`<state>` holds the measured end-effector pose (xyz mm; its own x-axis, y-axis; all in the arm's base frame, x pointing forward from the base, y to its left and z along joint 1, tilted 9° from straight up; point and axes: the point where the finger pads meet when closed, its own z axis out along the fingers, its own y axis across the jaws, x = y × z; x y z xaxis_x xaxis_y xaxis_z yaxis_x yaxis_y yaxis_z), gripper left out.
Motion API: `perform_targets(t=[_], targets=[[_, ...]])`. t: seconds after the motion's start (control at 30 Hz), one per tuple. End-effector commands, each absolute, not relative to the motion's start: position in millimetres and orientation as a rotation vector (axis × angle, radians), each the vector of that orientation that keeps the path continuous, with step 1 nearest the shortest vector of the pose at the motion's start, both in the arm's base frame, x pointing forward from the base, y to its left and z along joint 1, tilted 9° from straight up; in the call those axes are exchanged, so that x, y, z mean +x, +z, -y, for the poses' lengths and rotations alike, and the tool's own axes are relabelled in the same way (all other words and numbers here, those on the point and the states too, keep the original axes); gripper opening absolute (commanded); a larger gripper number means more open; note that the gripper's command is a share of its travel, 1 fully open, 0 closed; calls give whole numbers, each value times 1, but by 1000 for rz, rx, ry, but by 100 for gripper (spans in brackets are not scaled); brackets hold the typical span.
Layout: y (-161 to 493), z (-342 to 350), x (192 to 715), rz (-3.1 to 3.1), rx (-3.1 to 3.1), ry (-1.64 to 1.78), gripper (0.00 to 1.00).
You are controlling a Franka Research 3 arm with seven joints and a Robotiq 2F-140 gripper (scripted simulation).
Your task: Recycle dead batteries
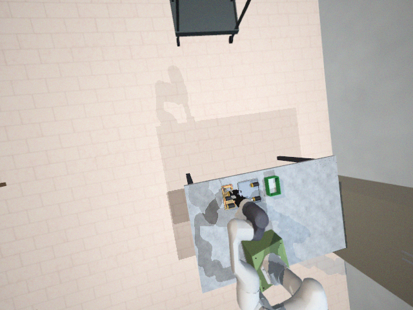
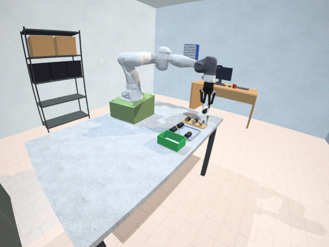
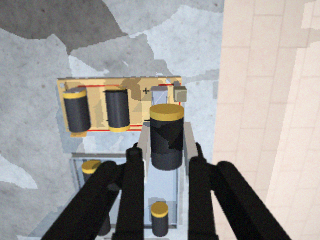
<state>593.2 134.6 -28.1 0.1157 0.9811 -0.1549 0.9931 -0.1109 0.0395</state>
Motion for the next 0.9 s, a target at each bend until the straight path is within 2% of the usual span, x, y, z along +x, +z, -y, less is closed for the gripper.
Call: perform_targets(t=[0.0, 0.17, 0.43, 0.87], targets=[[-29, -132, 586, -2007, 2250, -167, 16], [-26, -117, 579, -2007, 2250, -167, 16], [-11, -24, 534, -2007, 2250, -167, 16], [-7, -4, 524, -2017, 2242, -167, 16]])
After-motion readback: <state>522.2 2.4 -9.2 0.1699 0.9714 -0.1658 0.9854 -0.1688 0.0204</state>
